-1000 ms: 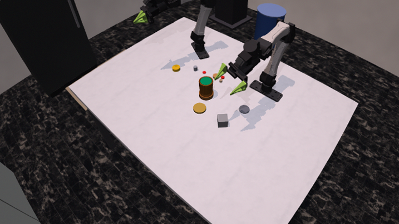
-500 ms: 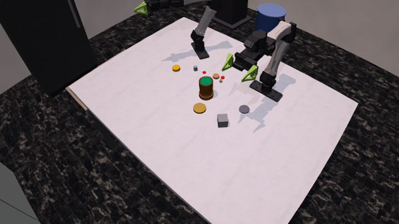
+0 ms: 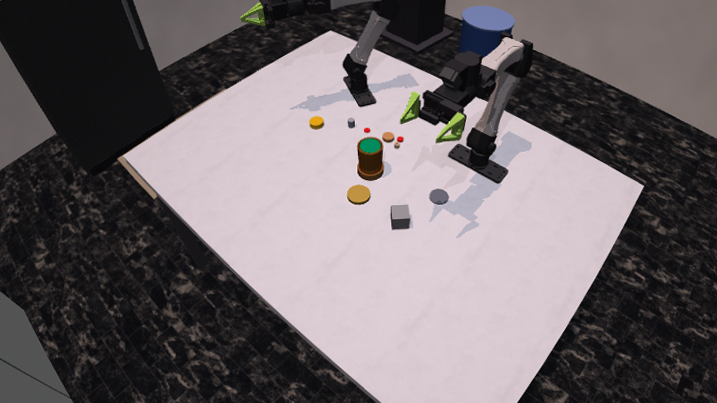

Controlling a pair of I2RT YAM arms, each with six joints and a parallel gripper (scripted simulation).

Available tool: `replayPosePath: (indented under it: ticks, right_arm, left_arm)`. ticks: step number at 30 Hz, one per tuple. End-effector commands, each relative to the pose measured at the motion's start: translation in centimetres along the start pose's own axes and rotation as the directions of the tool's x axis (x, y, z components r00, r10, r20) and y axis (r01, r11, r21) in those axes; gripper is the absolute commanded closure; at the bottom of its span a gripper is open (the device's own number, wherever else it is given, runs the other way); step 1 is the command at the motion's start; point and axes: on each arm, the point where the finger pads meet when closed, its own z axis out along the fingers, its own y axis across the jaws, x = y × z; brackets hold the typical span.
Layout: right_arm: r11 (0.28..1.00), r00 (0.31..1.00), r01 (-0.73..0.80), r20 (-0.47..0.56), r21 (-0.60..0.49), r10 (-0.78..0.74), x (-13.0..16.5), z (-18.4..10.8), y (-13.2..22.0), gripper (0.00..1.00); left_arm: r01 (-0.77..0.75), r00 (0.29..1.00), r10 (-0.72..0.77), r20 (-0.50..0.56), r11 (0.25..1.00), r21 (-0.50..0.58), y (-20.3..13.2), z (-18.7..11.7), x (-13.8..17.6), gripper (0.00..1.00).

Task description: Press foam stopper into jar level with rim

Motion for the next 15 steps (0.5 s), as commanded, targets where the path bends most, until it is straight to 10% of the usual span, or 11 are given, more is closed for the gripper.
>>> replayPosePath:
  ticks: [1,15]
  right_arm:
    - [1.000,1.000,-0.007,0.001,0.009,0.007,-0.3,-0.2,-0.4,1.00]
    - [1.000,1.000,-0.011,0.019,0.010,0.011,-0.9,-0.5,-0.5,1.00]
  left_arm:
    - [-0.010,1.000,0.010,0.018,1.000,-0.001,-0.2,-0.1,-1.3,0.02]
    - [-0.013,1.000,0.013,-0.021,1.000,-0.005,-0.1,-0.1,0.8,0.02]
